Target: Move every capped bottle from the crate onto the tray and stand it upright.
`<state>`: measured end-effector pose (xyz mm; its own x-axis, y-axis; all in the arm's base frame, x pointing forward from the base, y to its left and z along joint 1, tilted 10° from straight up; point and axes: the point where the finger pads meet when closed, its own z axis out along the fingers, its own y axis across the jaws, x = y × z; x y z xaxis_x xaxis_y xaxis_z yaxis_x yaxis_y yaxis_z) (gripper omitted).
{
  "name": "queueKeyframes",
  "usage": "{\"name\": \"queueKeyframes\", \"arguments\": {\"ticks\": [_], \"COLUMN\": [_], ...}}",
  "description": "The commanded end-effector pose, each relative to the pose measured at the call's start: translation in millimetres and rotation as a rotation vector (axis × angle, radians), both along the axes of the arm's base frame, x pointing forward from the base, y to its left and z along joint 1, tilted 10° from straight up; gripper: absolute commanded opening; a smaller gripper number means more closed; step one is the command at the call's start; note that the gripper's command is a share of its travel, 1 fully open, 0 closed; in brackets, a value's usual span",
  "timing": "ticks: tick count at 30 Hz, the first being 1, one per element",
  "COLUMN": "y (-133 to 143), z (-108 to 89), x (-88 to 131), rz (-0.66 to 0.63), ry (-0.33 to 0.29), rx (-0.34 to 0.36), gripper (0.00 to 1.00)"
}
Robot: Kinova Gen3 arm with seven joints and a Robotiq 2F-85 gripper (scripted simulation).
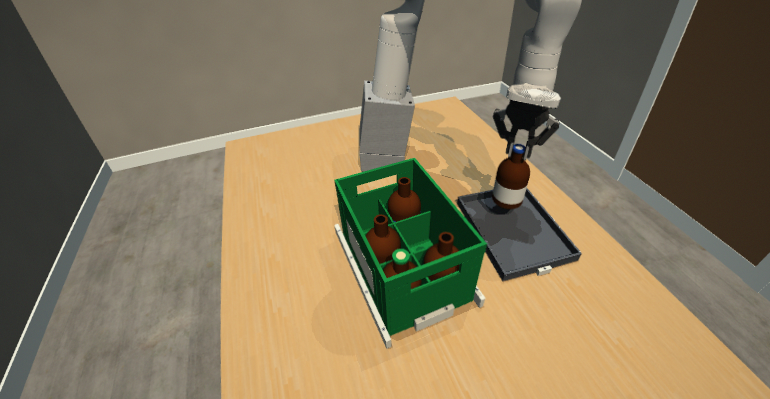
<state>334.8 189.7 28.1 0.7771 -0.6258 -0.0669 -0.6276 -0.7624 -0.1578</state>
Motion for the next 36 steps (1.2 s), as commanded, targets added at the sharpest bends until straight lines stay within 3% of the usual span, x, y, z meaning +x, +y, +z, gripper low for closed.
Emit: {"name": "queueKeyframes", "arguments": {"ticks": [1,12,36], "y": [2,7,5], "z": [-3.9,-22.1,-26.9], "x": [-1,-3,1], "rz": [0.004,0.011,0.010], "ry": [0.002,0.006,0.005], "rx": [-0.001,-0.001,-0.001], "gripper": [0.00,0.00,0.00]}}
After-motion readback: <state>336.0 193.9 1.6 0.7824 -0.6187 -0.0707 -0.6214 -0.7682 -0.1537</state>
